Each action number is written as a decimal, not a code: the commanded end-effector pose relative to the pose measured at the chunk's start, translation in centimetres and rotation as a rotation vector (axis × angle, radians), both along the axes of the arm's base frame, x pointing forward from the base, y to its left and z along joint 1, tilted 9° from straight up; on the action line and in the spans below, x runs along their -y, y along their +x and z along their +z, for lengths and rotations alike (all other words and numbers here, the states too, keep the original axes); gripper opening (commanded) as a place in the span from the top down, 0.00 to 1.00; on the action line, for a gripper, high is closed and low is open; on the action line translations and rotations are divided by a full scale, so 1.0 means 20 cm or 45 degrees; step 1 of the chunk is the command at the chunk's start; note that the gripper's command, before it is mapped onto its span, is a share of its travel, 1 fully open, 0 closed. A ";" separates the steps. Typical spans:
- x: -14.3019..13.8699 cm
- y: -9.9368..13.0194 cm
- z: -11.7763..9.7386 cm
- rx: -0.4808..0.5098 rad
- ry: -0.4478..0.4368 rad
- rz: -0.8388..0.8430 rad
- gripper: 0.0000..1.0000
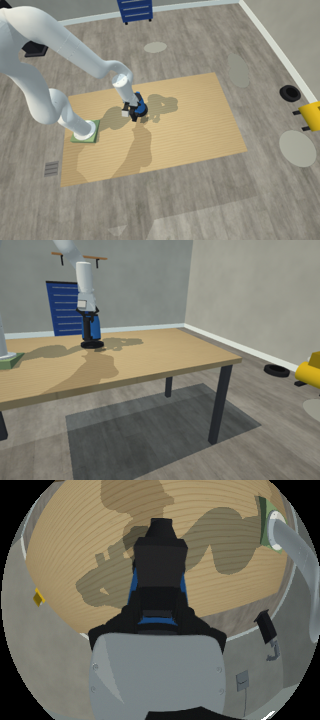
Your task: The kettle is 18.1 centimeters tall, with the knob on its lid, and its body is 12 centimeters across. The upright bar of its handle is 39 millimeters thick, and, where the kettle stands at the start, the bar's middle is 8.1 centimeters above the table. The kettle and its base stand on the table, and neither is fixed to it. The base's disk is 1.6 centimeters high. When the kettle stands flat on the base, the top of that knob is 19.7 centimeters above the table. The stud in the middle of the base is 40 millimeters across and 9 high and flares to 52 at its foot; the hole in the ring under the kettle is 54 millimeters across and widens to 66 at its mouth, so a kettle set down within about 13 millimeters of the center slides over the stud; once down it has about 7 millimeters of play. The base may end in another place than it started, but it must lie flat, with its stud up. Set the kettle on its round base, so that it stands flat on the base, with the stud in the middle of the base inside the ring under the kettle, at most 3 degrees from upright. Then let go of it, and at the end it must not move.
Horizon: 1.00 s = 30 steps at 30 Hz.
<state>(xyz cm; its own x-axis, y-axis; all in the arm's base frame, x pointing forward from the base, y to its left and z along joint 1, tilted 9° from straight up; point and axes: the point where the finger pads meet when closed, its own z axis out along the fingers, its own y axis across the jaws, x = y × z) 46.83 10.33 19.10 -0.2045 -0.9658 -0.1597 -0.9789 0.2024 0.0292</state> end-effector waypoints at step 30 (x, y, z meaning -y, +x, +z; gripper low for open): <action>-0.01 0.00 -0.06 0.003 0.000 0.000 1.00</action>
